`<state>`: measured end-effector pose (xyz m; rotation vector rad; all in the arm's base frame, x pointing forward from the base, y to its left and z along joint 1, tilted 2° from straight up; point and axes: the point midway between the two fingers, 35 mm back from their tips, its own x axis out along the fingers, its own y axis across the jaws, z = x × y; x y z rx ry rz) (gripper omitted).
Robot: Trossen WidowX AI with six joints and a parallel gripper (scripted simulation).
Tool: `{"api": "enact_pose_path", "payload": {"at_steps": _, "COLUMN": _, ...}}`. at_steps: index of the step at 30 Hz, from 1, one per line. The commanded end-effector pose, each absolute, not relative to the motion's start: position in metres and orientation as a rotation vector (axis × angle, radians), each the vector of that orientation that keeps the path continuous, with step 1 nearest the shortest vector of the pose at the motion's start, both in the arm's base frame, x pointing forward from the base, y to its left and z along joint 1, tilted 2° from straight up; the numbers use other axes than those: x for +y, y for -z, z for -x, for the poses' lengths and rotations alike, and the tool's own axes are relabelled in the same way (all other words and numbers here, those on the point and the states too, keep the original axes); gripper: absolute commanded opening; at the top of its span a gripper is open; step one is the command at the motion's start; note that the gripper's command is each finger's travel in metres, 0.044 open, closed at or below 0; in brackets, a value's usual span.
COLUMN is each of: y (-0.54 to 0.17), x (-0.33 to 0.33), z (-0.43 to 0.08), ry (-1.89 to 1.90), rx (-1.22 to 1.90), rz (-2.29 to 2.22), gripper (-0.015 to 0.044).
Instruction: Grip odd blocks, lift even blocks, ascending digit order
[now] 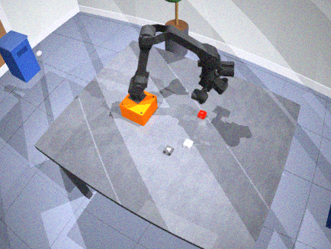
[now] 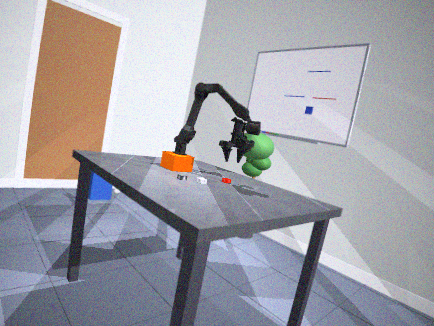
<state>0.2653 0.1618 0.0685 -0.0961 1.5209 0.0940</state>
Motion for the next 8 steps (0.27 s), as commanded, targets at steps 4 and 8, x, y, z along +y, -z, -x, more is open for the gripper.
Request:
{"api": "enact_pose_path", "payload": {"at_steps": 4, "y": -0.087, "x": 0.229, "z": -0.216, "ry": -0.093, "rx": 1.518, "rz": 0.093, "gripper": 0.0400}}
{"api": "enact_pose_path", "payload": {"at_steps": 8, "y": -0.088, "x": 0.231, "z": -0.214, "ry": -0.093, "rx": 1.518, "rz": 0.093, "gripper": 0.0400}}
